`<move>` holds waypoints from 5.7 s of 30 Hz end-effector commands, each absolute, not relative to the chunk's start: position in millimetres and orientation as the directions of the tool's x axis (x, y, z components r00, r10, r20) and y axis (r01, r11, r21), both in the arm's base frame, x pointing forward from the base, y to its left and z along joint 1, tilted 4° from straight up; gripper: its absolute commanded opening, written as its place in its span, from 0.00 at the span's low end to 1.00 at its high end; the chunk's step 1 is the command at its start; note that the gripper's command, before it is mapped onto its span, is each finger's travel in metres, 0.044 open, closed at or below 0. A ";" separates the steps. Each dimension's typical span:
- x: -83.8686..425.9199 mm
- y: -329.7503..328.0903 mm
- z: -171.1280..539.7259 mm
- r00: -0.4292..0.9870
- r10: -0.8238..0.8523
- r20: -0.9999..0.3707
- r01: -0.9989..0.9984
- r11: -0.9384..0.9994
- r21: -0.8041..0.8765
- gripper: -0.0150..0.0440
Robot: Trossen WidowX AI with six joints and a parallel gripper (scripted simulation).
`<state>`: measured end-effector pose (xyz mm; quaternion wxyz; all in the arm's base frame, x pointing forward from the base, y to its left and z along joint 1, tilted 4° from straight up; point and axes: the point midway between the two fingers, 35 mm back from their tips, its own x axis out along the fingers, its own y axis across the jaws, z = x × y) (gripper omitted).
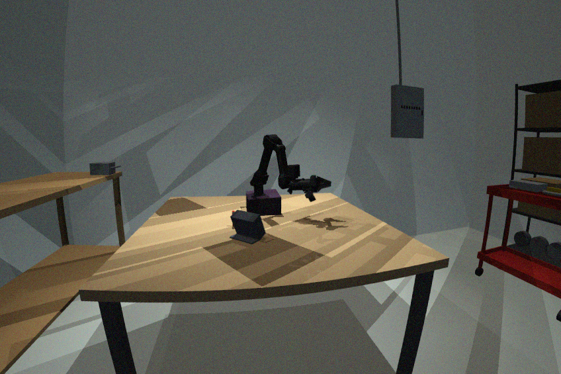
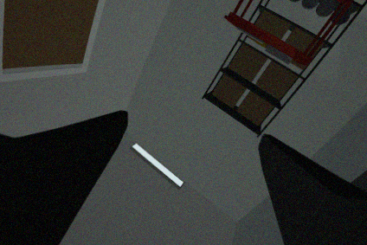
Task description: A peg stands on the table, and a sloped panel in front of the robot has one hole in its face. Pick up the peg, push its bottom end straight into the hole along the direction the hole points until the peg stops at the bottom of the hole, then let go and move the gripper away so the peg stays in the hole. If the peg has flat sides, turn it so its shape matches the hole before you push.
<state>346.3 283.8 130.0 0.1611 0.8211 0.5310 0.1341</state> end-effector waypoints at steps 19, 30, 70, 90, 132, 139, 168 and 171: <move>406.7 212.0 106.1 0.623 0.767 -0.153 0.667 -0.418 0.617 1.00; 433.8 157.7 89.0 0.717 0.631 -0.295 0.592 -0.329 0.735 1.00; 405.7 -50.3 44.1 0.627 0.109 -0.771 0.723 0.288 0.628 1.00; 337.0 -127.7 42.2 0.371 -0.043 -0.928 0.786 0.546 0.289 1.00; 254.5 -175.9 34.4 0.077 -0.071 -0.995 0.678 0.735 0.000 1.00; 255.4 -176.7 23.0 0.077 -0.071 -0.995 0.678 0.735 0.000 1.00; 257.5 -177.8 -1.7 0.081 -0.068 -0.994 0.682 0.731 0.005 0.64; 257.5 -177.8 -1.7 0.081 -0.068 -0.994 0.682 0.731 0.005 0.51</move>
